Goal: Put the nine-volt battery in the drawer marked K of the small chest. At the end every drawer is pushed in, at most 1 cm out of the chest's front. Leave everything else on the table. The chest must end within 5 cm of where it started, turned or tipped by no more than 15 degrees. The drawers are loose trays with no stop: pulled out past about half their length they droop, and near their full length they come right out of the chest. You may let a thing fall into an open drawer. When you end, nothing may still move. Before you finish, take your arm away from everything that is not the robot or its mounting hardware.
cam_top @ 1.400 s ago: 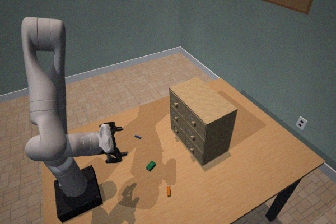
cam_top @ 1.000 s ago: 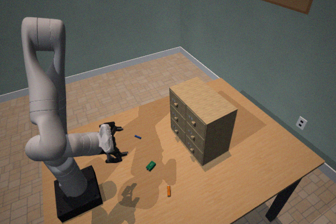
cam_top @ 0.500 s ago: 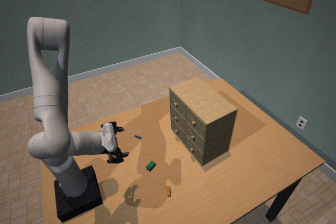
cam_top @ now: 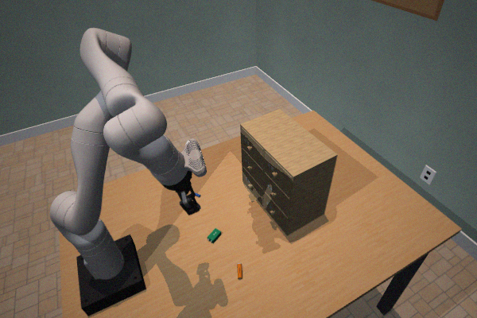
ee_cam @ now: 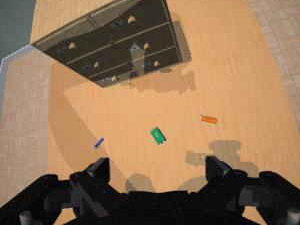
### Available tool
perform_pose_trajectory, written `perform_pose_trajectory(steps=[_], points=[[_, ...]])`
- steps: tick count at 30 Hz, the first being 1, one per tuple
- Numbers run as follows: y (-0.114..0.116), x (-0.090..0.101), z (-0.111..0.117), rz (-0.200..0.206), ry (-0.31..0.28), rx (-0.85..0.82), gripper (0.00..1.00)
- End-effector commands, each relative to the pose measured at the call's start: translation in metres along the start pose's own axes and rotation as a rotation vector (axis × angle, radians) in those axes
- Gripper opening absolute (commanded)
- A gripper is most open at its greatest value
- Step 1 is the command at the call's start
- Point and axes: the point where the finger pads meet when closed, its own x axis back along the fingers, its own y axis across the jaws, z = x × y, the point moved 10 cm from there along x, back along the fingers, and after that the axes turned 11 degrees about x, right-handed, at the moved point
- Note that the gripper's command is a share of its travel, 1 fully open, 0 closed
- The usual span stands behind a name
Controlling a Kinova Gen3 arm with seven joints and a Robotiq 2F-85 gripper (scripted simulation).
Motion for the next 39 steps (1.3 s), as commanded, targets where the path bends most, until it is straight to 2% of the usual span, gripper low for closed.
perform_pose_trajectory(steps=[1,6,12,39], points=[[-0.016,-0.005,0.037,-0.087,-0.146,0.092,1.00],[-0.040,-0.008,0.069,-0.162,-0.268,0.140,1.00],[-0.048,-0.011,0.079,-0.188,-0.306,0.155,1.00],[-0.049,-0.011,0.080,-0.190,-0.310,0.156,1.00]])
